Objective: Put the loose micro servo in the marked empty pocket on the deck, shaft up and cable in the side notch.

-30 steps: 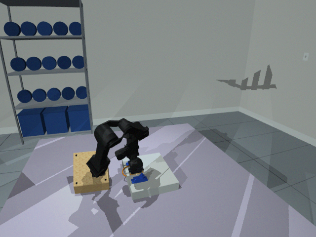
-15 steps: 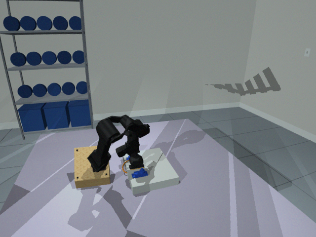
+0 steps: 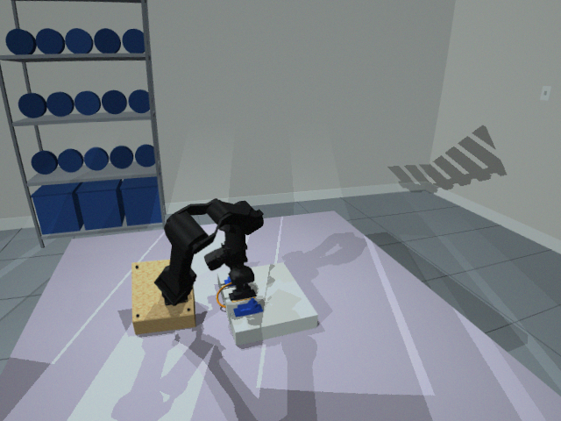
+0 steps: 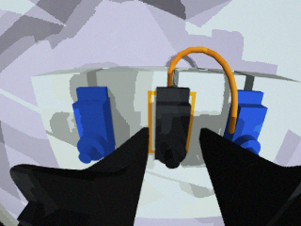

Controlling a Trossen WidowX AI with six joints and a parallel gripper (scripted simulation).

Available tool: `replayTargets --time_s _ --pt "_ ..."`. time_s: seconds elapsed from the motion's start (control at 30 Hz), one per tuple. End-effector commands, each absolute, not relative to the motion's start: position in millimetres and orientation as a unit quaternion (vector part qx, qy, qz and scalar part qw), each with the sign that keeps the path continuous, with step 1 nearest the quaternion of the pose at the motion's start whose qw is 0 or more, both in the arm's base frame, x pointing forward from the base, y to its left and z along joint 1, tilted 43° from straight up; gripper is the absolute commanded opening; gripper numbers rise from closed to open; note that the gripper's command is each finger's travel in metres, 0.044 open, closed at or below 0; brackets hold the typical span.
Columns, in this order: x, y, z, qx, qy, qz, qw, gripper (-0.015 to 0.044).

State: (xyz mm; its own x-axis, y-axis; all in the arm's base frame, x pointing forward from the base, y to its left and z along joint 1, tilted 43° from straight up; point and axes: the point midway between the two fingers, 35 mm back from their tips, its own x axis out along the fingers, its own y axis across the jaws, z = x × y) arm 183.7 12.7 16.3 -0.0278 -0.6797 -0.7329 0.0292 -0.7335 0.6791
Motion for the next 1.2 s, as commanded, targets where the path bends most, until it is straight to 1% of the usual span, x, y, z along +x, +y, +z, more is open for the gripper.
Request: replayTargets --time_s 0.0,0.13,0.3,0.33,0.53,0.67,0.87,1.17 --pt "184.0 15.9 19.9 0.645 -0.254 -0.672 0.261 0.0187" --pt "198.4 20.5 22.9 0.645 -0.252 -0.671 0.263 0.0292" --pt "240.8 39.2 39.8 0.646 -0.254 -0.671 0.260 0.0424" --pt "249.7 42.8 43.6 0.646 -0.254 -0.671 0.260 0.0440" --pt "294.3 58.8 62.9 0.646 -0.254 -0.671 0.260 0.0440" --pt "295.3 61.0 65.3 0.647 -0.254 -0.671 0.259 0.0440" --pt "286.1 89.4 98.0 0.650 -0.256 -0.669 0.255 0.0440" --pt "286.1 89.4 98.0 0.650 -0.256 -0.669 0.255 0.0440"
